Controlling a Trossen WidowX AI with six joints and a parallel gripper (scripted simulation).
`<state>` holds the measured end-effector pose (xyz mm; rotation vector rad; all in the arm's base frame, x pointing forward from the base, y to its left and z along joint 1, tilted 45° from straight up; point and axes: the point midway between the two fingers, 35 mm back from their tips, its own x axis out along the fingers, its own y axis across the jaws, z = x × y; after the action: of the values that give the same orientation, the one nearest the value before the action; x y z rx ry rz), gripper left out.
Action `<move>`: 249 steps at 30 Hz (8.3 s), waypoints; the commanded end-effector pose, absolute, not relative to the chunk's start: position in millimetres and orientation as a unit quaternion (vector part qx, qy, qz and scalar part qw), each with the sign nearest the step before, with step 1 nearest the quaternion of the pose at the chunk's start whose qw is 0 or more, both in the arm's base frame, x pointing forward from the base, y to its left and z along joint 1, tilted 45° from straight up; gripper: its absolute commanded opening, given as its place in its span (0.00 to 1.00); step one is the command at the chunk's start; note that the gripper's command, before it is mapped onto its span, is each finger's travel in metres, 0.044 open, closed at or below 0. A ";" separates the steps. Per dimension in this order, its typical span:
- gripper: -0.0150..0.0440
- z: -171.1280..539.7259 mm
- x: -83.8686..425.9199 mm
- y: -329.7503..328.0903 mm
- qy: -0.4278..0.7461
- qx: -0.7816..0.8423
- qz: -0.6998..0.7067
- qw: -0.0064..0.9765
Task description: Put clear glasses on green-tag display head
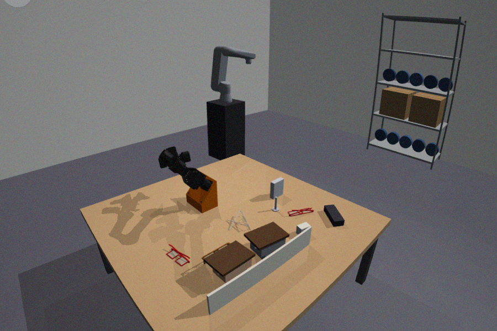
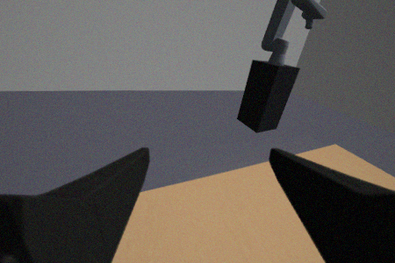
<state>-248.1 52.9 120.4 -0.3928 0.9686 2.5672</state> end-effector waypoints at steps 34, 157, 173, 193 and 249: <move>0.59 41.8 -7.0 268.7 0.460 -0.148 0.409 0.774; 0.25 -90.0 253.5 -46.2 0.575 -0.076 -0.442 0.685; 0.25 -50.4 261.1 -1.5 0.576 -0.074 -0.439 0.686; 0.25 -29.4 283.3 49.0 0.531 -0.011 -0.492 0.690; 0.25 -149.2 366.1 165.5 0.101 0.432 -0.715 0.540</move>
<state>368.3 163.4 -138.6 -2.1886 -0.6215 3.6670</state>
